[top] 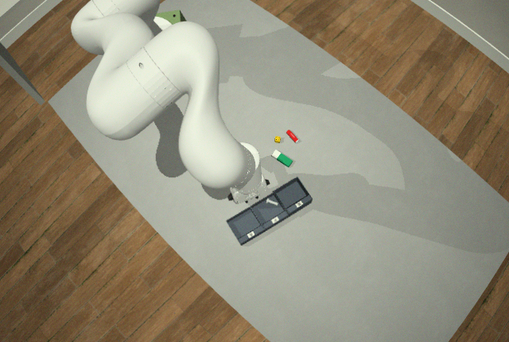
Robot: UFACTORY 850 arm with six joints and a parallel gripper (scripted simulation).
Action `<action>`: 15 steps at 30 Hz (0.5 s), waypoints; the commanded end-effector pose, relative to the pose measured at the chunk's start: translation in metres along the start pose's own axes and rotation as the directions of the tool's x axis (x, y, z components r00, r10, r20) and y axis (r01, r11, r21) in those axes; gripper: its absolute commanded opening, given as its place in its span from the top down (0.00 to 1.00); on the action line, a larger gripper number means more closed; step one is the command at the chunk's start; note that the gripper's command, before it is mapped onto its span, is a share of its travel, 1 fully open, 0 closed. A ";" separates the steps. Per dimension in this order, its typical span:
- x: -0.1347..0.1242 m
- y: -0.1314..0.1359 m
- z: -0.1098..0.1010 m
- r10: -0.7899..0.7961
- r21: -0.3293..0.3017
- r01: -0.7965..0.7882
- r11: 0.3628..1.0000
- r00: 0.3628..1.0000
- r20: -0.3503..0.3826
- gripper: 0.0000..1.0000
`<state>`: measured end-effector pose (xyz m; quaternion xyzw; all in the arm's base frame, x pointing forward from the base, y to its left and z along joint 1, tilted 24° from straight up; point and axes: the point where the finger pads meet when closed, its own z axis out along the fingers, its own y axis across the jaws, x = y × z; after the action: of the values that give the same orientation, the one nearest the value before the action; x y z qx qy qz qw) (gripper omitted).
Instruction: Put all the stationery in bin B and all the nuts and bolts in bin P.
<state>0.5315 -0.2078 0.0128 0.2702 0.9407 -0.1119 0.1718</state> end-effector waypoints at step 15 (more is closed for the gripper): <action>-0.001 0.000 0.000 0.000 0.000 0.000 1.000 1.000 0.001 1.00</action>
<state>0.5314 -0.2078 0.0128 0.2702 0.9407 -0.1119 0.1718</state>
